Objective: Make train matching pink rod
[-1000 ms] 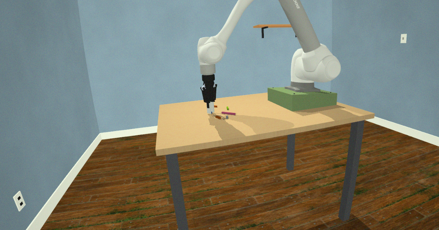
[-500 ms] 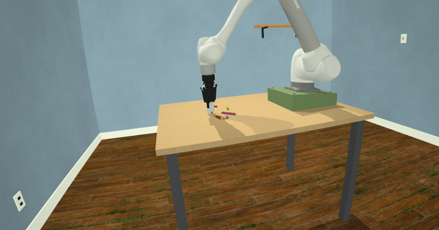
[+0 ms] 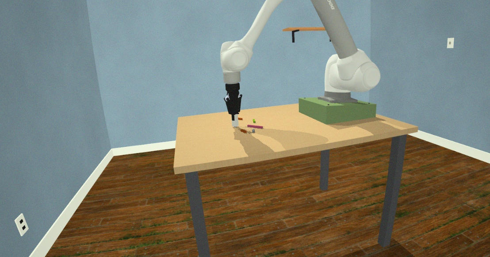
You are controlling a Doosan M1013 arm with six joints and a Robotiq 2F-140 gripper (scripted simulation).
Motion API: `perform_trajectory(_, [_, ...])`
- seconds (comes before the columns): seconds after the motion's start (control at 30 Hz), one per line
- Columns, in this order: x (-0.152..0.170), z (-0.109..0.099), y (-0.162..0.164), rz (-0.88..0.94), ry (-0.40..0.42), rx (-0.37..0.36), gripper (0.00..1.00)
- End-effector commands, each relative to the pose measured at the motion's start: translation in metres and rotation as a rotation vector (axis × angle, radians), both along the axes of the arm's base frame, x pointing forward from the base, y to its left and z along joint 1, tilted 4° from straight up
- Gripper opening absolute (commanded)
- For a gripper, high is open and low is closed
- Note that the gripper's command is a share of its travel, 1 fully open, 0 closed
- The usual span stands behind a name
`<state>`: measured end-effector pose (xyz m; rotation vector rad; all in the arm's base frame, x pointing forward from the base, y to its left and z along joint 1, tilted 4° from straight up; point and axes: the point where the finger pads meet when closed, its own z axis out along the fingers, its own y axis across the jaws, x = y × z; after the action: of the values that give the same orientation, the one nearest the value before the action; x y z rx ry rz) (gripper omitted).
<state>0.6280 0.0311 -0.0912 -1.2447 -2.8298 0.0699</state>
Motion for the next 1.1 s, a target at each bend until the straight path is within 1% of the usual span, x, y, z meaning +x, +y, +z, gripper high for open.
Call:
perform_trajectory(0.0, [-0.006,-0.003,0.002,0.002,0.006,-0.003,0.03])
perform_trajectory(0.87, [-0.005,-0.003,0.002,0.002,0.006,-0.003,0.03])
perform_trajectory(0.97, [-0.005,0.003,0.002,0.002,0.006,-0.003,0.03])
perform_trajectory(1.07, [-0.004,0.016,0.002,0.002,0.006,-0.003,0.03])
